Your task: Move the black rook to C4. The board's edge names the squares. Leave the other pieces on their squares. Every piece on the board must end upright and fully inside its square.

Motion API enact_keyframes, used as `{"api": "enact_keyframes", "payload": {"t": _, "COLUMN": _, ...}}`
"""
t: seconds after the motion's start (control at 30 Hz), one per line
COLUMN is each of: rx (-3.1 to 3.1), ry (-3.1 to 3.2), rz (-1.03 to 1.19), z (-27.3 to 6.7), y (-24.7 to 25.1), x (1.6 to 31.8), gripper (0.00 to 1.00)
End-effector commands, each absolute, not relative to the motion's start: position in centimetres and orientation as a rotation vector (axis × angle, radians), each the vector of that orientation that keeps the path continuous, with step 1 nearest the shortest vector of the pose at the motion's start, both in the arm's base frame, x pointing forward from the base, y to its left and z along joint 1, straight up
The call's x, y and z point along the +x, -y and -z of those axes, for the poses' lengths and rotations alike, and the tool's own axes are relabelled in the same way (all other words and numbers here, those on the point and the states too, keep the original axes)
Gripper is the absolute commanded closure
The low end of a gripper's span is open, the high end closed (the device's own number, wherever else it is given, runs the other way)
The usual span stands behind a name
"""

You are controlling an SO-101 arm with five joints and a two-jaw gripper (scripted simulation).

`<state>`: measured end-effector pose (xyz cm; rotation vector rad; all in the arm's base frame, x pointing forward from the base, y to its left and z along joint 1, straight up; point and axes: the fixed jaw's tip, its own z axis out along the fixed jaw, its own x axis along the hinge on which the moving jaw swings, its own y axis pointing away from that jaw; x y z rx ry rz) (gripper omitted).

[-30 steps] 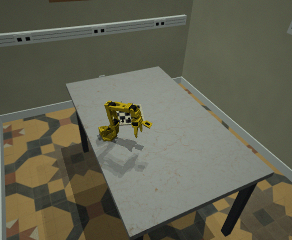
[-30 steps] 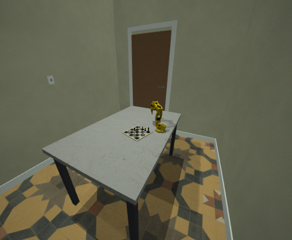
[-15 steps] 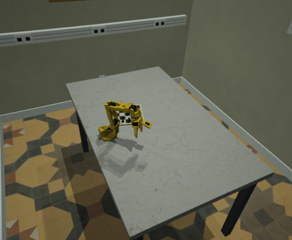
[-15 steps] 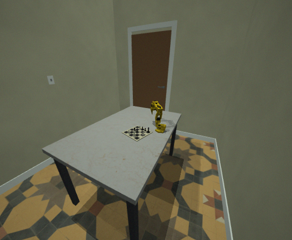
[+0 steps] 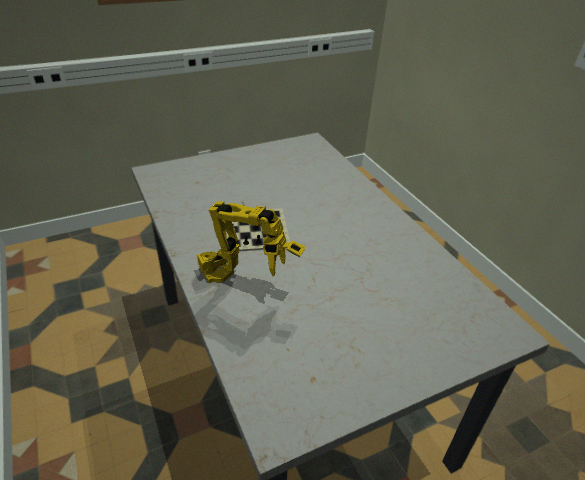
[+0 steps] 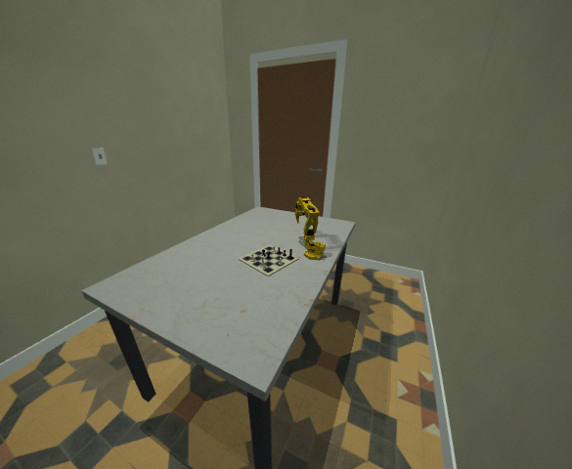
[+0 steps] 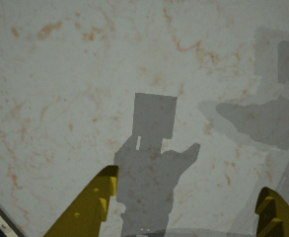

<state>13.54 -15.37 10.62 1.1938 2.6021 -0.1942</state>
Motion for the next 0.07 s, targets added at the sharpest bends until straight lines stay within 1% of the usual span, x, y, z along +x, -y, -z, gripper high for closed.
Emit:
{"api": "enact_keyframes", "payload": {"t": 0.0, "rx": 1.199, "ry": -2.62, "rz": 0.186, "z": -10.38, "y": 15.15, "x": 13.12, "gripper": 0.6}}
{"api": "enact_keyframes", "payload": {"t": 0.03, "rx": 1.199, "ry": -2.62, "rz": 0.186, "z": -10.38, "y": 15.15, "x": 13.12, "gripper": 0.6}}
